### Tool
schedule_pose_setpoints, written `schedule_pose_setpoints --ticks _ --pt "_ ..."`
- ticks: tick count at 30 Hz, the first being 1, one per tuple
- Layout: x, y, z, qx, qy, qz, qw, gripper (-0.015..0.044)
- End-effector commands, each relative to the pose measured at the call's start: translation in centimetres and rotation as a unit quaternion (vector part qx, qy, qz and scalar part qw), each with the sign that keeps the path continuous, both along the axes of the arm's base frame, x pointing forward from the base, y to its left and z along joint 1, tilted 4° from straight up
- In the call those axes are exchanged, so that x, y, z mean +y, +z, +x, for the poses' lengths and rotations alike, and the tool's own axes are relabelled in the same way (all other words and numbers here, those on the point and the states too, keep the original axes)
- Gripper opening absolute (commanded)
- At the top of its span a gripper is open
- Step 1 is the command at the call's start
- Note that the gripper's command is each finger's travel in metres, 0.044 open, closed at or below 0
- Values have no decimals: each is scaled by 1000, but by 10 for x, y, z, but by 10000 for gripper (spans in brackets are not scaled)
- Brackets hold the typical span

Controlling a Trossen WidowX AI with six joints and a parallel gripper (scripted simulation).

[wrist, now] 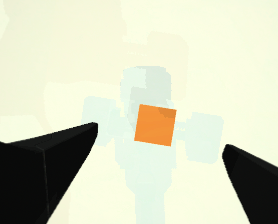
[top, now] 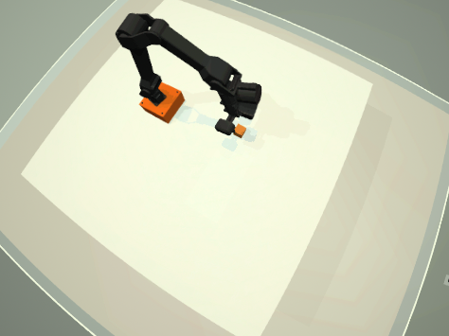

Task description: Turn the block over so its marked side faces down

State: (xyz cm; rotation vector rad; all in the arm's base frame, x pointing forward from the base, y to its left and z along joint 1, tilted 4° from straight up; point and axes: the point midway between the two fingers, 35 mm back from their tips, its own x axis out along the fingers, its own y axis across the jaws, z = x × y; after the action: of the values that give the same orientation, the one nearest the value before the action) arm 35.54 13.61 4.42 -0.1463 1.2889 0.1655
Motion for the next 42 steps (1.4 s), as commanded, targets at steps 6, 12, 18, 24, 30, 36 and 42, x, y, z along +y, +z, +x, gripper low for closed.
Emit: schedule_pose_setpoints --ticks 6,12,18,24,30,36,42 --pt "2 9 14 150 -1 -28 988 440" --pt "2 10 15 153 -1 -28 988 440" --pt "2 -23 13 153 -1 -28 988 440" --pt "2 -25 13 153 -1 -28 988 440" --pt "1 -40 13 153 -1 -28 988 440" --pt "1 -41 13 153 -1 -28 988 440" --pt "1 -51 13 153 -1 -28 988 440"
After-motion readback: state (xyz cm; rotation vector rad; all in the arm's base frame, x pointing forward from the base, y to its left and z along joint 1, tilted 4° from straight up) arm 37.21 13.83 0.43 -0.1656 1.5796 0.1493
